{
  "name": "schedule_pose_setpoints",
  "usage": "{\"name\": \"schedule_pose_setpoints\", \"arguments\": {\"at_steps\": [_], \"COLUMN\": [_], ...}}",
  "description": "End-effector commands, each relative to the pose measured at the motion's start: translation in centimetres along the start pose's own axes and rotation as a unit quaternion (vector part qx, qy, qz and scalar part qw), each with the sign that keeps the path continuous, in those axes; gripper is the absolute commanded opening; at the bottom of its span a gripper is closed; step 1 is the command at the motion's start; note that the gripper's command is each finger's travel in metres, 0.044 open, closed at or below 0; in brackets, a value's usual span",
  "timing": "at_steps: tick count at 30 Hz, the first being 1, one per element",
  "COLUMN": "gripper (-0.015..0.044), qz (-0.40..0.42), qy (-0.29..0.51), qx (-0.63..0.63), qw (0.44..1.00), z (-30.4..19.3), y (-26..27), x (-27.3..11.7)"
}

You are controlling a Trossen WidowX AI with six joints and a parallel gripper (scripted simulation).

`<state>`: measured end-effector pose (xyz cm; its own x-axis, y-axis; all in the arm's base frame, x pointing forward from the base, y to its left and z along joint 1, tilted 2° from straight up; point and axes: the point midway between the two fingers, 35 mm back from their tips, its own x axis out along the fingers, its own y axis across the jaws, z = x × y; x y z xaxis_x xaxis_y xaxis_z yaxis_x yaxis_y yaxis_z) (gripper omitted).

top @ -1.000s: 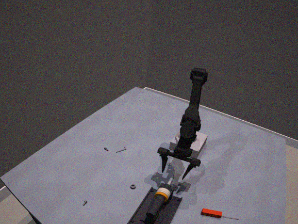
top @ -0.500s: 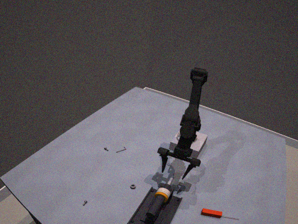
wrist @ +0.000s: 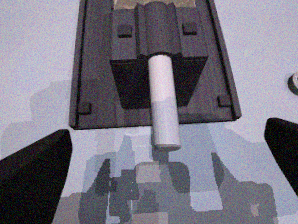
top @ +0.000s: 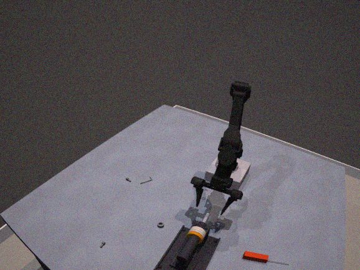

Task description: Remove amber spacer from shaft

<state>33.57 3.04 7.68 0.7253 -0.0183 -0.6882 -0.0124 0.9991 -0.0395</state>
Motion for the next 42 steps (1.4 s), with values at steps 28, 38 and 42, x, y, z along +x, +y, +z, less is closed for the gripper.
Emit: {"name": "schedule_pose_setpoints", "arguments": {"at_steps": [28, 38, 42], "gripper": [0.044, 0.044, 0.044], "qz": [0.0, 0.0, 0.0], "qy": [0.001, 0.001, 0.001], "qx": [-0.001, -0.001, -0.001], "qw": [1.0, 1.0, 1.0], "z": [-0.1, -0.3, -0.3], "y": [0.0, 0.0, 0.0], "x": [2.9, 4.2, 4.2]}}
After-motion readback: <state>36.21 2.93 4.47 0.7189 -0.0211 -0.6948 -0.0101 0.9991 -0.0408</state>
